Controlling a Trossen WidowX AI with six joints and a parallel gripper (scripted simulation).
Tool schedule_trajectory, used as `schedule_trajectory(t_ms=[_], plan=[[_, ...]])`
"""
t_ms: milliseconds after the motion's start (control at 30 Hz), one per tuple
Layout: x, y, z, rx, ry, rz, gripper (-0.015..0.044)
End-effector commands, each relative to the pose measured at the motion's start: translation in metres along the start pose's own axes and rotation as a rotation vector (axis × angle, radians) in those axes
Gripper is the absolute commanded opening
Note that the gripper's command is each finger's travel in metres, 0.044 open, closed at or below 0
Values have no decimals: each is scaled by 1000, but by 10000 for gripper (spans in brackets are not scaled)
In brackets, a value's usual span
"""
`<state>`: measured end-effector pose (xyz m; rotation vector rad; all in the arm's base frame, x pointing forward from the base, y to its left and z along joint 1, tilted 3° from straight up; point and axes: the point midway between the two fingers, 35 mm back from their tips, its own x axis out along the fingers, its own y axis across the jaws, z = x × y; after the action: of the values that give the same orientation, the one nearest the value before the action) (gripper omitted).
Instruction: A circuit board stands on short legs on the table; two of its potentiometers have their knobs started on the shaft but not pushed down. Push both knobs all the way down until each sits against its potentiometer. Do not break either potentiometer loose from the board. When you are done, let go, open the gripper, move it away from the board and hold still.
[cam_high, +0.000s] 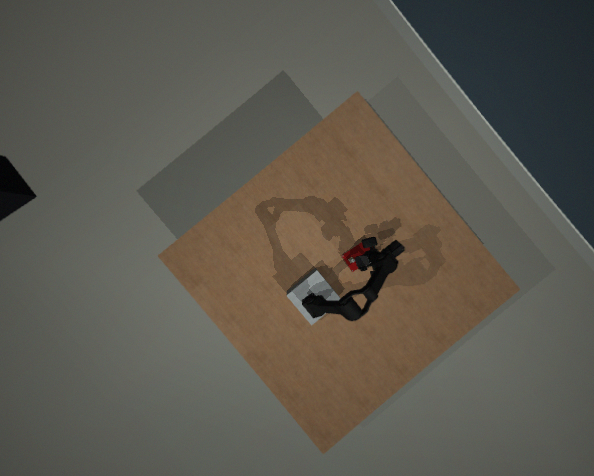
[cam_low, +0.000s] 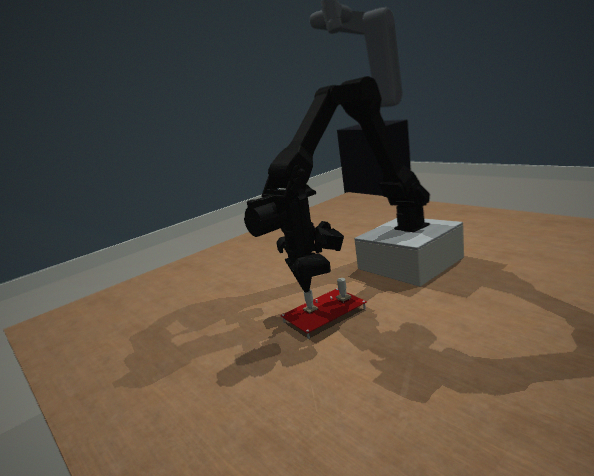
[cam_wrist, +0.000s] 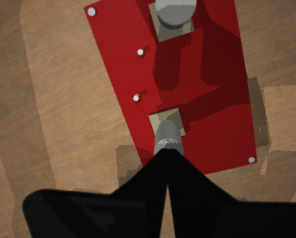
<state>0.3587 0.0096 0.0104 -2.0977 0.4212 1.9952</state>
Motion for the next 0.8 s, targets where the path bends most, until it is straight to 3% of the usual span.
schedule_trajectory(t_ms=[0, 767], plan=[[12, -1, 1, -5, -12, 0, 0], [10, -1, 0, -5, -12, 0, 0]])
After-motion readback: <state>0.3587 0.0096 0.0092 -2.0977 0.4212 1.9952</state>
